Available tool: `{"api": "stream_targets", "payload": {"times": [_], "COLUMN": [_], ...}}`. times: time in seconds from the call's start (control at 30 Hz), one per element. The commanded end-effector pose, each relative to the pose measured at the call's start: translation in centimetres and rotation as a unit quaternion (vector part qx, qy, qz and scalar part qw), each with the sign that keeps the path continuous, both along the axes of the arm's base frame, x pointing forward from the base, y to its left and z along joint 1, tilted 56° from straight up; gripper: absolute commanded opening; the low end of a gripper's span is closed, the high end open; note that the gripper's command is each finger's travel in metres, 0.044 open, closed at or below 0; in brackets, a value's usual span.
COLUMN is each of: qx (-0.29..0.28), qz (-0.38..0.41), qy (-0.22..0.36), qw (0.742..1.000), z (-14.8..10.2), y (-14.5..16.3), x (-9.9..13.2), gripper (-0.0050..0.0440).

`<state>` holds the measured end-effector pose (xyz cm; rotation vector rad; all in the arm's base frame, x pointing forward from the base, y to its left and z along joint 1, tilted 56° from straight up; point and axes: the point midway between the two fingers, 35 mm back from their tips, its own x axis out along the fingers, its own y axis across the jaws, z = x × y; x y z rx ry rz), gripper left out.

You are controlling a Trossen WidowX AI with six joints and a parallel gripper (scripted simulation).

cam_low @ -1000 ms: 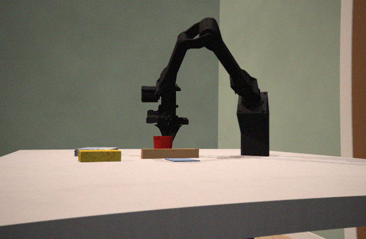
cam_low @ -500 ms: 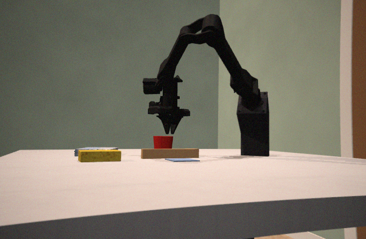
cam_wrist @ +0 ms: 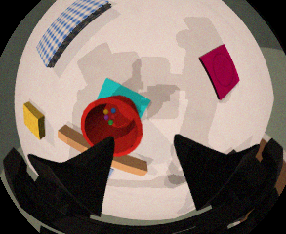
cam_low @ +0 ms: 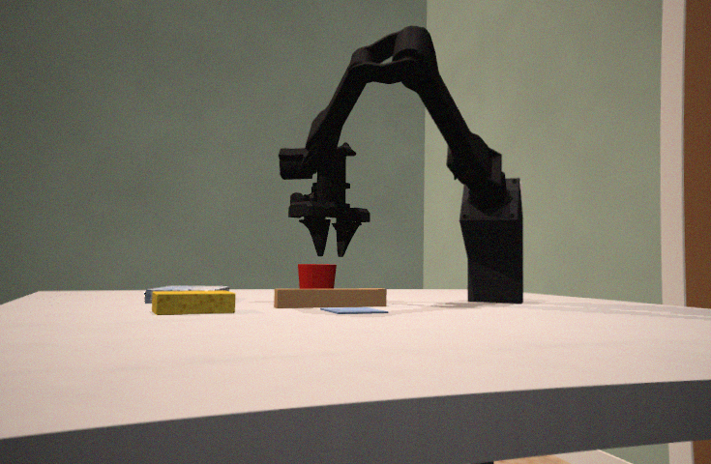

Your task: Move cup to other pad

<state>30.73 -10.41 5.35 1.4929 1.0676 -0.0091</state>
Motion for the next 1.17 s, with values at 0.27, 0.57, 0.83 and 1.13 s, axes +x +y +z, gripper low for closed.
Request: {"api": "stream_targets", "payload": {"times": [0.27,0.57,0.83,1.13], "qx": [-0.002,-0.003,-0.002,0.004], "qz": [-0.001,-0.002,-0.002,-0.002], "qy": [0.001,-0.003,-0.005,-0.002], "qw": [1.000,1.000,1.000,1.000], "z": [1.0,2.7,3.2,2.9], "y": [-1.3,-3.3,-3.6,-3.3], "x": [-1.1,-3.5,-4.4,-4.2], "gripper": [0.0440,0.0440,0.0440,0.0440]}}
